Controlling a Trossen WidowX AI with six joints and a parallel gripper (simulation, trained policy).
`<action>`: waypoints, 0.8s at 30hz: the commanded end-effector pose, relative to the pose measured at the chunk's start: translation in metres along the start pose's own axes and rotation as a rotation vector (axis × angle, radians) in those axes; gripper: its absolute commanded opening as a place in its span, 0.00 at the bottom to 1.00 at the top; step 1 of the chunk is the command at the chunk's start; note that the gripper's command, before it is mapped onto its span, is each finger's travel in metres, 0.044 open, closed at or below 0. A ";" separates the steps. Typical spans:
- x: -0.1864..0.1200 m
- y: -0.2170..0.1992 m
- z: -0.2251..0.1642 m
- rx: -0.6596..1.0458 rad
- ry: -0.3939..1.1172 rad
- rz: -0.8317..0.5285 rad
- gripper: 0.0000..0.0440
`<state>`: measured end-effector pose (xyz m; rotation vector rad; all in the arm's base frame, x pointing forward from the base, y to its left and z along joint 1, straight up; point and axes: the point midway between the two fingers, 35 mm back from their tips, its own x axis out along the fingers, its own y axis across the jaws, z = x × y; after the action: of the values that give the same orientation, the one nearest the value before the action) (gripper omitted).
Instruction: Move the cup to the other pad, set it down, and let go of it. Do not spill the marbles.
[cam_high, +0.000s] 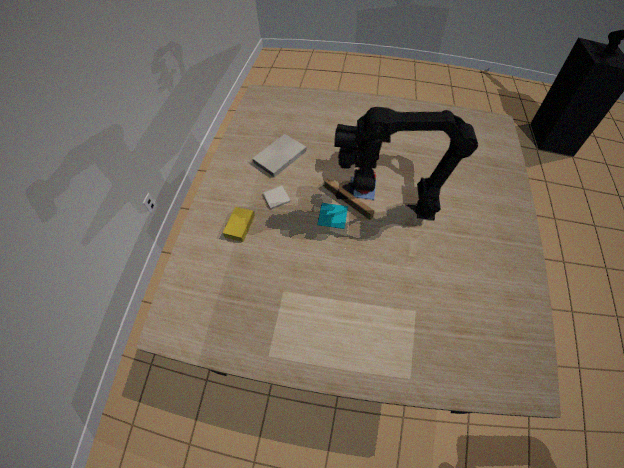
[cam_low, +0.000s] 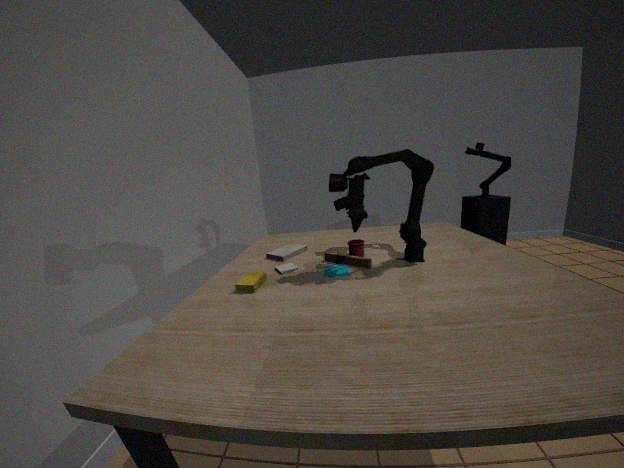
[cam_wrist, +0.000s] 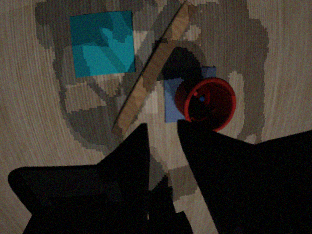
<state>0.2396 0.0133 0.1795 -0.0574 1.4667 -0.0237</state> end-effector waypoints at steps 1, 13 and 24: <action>0.009 -0.008 -0.004 -0.009 0.043 -0.018 0.27; 0.034 -0.023 -0.011 -0.032 0.100 -0.034 0.35; 0.058 -0.033 -0.017 -0.069 0.139 -0.033 0.37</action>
<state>0.2308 -0.0181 0.1304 -0.1236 1.5899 -0.0091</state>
